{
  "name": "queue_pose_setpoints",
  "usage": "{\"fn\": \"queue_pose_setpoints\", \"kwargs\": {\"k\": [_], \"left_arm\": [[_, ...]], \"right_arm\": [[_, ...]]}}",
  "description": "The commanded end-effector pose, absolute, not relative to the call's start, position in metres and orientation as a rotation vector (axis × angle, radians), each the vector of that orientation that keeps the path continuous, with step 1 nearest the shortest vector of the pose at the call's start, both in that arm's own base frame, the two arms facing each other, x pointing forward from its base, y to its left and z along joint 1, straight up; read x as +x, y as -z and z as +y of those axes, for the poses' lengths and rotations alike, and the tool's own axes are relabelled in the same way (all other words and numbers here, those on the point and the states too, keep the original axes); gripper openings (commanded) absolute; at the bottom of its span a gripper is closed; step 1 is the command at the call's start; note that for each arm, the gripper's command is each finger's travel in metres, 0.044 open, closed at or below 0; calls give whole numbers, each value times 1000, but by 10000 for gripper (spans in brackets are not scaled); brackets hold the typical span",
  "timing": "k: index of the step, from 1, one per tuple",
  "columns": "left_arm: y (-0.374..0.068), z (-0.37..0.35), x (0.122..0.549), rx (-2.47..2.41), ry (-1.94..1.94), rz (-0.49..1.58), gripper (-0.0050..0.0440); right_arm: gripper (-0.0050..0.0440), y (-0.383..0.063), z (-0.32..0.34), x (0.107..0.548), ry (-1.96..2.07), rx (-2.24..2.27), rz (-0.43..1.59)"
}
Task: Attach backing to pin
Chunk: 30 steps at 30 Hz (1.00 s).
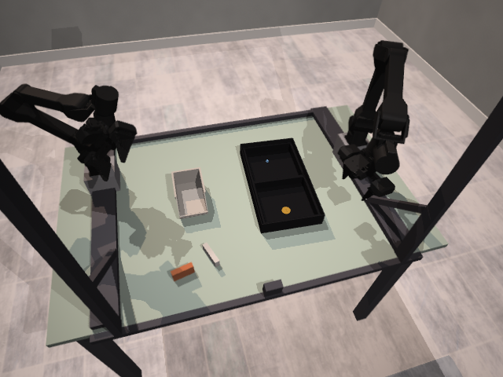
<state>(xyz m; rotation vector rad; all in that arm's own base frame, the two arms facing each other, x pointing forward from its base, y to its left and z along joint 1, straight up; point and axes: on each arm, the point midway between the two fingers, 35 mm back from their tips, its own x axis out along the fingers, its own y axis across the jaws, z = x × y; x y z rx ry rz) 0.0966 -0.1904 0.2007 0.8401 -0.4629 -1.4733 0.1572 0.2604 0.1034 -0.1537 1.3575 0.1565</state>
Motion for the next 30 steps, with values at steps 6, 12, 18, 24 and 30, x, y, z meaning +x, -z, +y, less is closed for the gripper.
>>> {"fn": "queue_pose_setpoints", "kwargs": {"k": [6,12,18,24,30], "left_arm": [[-205,-191,97,844,1467,-475,440],[-205,-191,97,844,1467,-475,440],[-205,-191,97,844,1467,-475,440],[-217,-191,117,805,1406,-351,440],[-234,-190,163,688,1250,-77,440]], "right_arm": [[440,-109,262,158,-168,-139,1346],[440,-109,262,158,-168,-139,1346],[440,-109,262,158,-168,-139,1346],[440,-105,250,171,-197,-151,1334],[440,-95,228,204,-257,-186,1296]]}}
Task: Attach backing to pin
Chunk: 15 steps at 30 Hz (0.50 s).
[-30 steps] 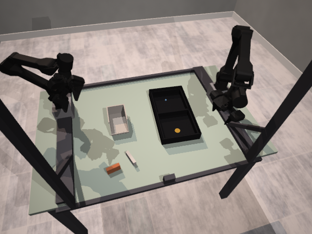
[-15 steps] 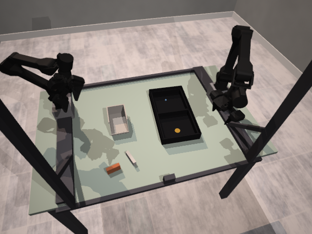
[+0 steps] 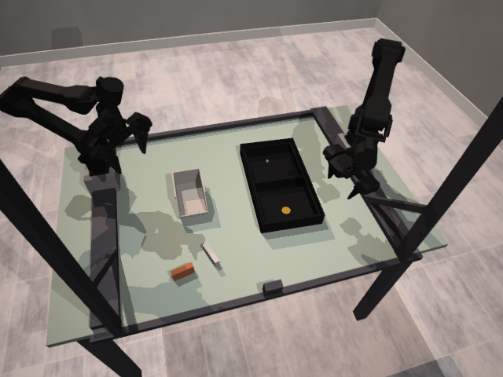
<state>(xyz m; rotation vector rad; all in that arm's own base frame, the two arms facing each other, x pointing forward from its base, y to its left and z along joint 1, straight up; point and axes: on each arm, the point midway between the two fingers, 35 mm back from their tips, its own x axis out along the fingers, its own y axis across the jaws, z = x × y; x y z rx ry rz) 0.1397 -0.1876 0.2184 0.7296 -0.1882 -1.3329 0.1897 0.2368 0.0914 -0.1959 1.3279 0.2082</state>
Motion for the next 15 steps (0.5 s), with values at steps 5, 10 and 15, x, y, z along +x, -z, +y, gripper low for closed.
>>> {"fn": "queue_pose_setpoints", "kwargs": {"k": [5,10,15], "left_arm": [[-240,-188,186,627,1163,34,440],[-250,-183,227,509,992,208,440],[-257,-176,263,398,828,331,440]], "right_arm": [[440,-90,218,218,-282,-201,1280],[440,-80,201,243,-321,-233,1261],[440,-70,186,263,-355,-258,1247]]}}
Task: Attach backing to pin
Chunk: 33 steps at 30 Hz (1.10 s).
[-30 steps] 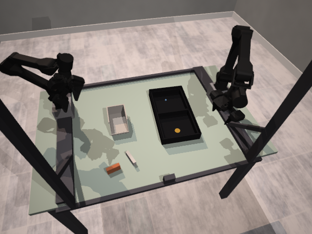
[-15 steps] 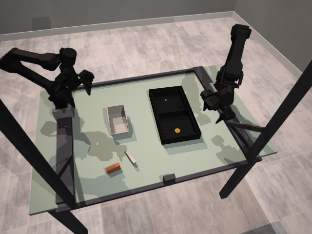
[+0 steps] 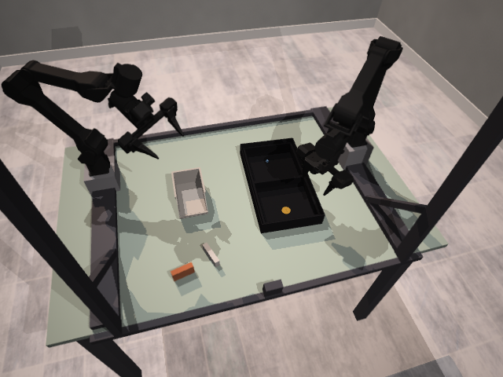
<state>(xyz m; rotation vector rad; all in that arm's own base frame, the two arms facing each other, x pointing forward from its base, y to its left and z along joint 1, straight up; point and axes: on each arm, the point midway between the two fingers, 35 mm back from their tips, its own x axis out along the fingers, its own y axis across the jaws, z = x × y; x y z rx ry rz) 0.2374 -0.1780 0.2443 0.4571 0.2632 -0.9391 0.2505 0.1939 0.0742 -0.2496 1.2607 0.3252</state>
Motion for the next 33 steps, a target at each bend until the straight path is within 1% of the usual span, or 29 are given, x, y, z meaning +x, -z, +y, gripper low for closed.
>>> {"fn": "queue_pose_setpoints", "kwargs": {"k": [1,4,6,10,14,17,28,33], "left_arm": [[-259,-175,270,375,794,353,440],[-262,-169,291,304,687,412,440],[-262,-169,291,304,687,412,440],[-265,-160,322,199,527,478,440],[-267,-153,345,117,401,515,440],[-266,-152,351,99,373,527,440],[-262,-152,350,102,374,534,440],[-263,-151,353,74,314,551,440]], "right_arm": [[440,-69,183,267,-363,-262,1243],[440,-65,175,280,-386,-274,1228],[440,-65,175,280,-386,-274,1228],[440,-67,166,303,-419,-285,1186],[440,-64,159,313,-436,-296,1173],[440,-63,158,313,-437,-296,1173],[440,-64,157,310,-433,-297,1174],[440,-64,135,307,-372,-258,1180]]}}
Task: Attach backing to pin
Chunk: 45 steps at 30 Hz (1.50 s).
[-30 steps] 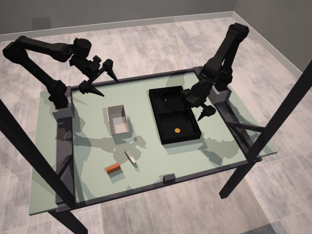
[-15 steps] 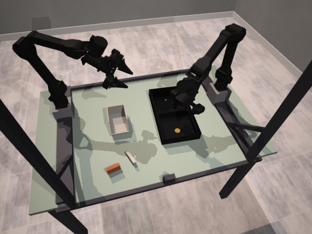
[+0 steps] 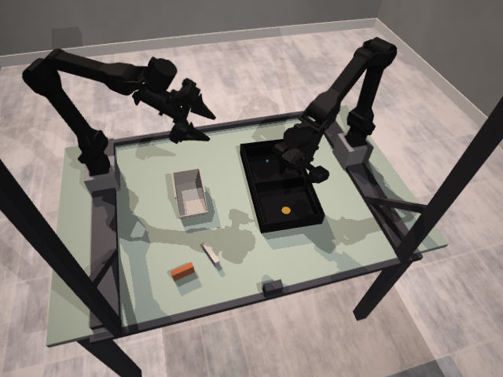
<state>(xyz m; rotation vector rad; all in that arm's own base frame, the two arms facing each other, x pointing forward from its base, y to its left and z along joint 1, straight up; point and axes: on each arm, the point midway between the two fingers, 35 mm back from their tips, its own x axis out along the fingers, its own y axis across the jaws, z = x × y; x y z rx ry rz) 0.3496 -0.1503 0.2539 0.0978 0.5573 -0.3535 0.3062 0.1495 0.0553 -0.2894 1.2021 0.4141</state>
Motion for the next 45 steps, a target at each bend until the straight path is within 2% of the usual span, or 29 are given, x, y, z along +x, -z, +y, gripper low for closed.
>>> {"fn": "queue_pose_setpoints", "kwargs": {"k": [1,9,19,37,39,41,45], "left_arm": [[-262,-151,354,62,283,561,440],[-257,-142,360,-40,-30,601,440],[-264,-136,358,-110,-309,527,440],[-264,-134,356,-111,-324,522,440],[-264,-134,356,-111,-324,522,440],[-264,-134,356,-111,-324,522,440],[-264,-134,356,-111,-324,522,440]], "right_arm": [[440,-63,127,306,-352,-244,1182],[440,-62,50,299,-147,-101,1201],[440,-66,-43,297,101,70,1191],[440,-62,-64,292,164,112,1199],[392,-59,-64,292,162,113,1207],[392,-59,-64,292,162,113,1207],[296,-56,-64,298,130,85,1224]]}}
